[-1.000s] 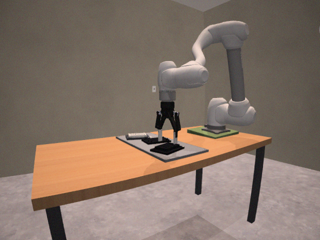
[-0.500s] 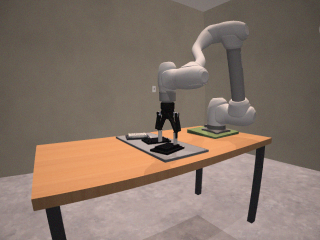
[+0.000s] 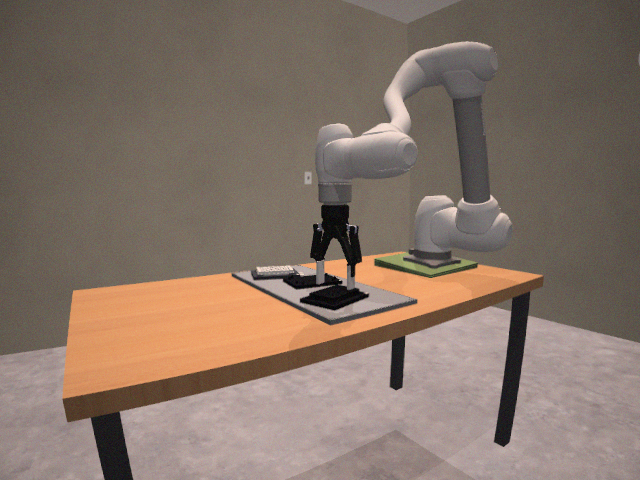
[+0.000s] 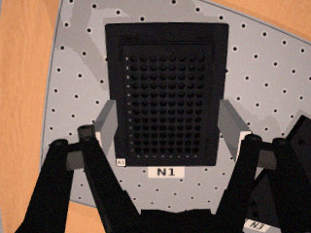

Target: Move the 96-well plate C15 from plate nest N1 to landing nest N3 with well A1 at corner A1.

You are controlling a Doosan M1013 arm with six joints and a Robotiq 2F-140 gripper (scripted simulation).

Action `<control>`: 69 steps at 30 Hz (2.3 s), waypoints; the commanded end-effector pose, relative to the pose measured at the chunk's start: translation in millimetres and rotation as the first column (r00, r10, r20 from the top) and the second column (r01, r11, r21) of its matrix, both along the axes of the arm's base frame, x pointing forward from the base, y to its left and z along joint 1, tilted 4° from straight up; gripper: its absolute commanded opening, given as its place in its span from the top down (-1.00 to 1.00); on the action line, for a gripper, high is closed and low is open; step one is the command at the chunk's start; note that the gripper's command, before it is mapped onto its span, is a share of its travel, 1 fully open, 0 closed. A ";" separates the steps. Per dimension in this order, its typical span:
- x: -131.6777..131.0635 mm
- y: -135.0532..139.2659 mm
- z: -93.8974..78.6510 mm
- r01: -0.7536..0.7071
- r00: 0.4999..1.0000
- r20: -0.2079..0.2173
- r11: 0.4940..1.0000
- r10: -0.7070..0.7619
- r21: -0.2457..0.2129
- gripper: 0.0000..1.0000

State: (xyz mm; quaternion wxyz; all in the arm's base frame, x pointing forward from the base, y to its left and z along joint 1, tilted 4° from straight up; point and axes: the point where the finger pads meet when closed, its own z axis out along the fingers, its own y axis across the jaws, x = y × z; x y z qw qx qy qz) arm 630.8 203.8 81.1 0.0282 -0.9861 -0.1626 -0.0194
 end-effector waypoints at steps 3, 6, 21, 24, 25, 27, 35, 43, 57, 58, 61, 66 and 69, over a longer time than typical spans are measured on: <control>0.0 0.0 0.1 0.000 1.000 0.000 1.000 0.000 0.000 -0.33; 0.0 0.0 0.1 0.000 1.000 0.000 1.000 0.000 0.000 -0.33; 0.0 0.0 0.1 0.000 1.000 0.000 1.000 0.000 0.000 -0.33; 0.0 0.0 0.1 0.000 1.000 0.000 1.000 0.000 0.000 -0.33; 0.0 0.0 0.1 0.000 1.000 0.000 1.000 0.000 0.000 -0.33; 0.0 0.0 0.1 0.000 1.000 0.000 1.000 0.000 0.000 -0.18; 0.0 0.0 0.1 0.000 1.000 0.000 1.000 0.000 0.000 -0.18; 0.0 0.0 0.1 0.000 1.000 0.000 1.000 0.000 0.000 -0.18; 0.0 0.0 0.1 0.000 1.000 0.000 1.000 0.000 0.000 -0.18; 0.0 0.0 0.1 0.000 1.000 0.000 1.000 0.000 0.000 -0.18; 0.0 0.0 0.1 0.000 1.000 0.000 1.000 0.000 0.000 -0.18; 0.0 0.0 0.1 0.000 1.000 0.000 1.000 0.000 0.000 -0.18; 0.0 0.0 0.1 0.000 1.000 0.000 1.000 0.000 0.000 -0.18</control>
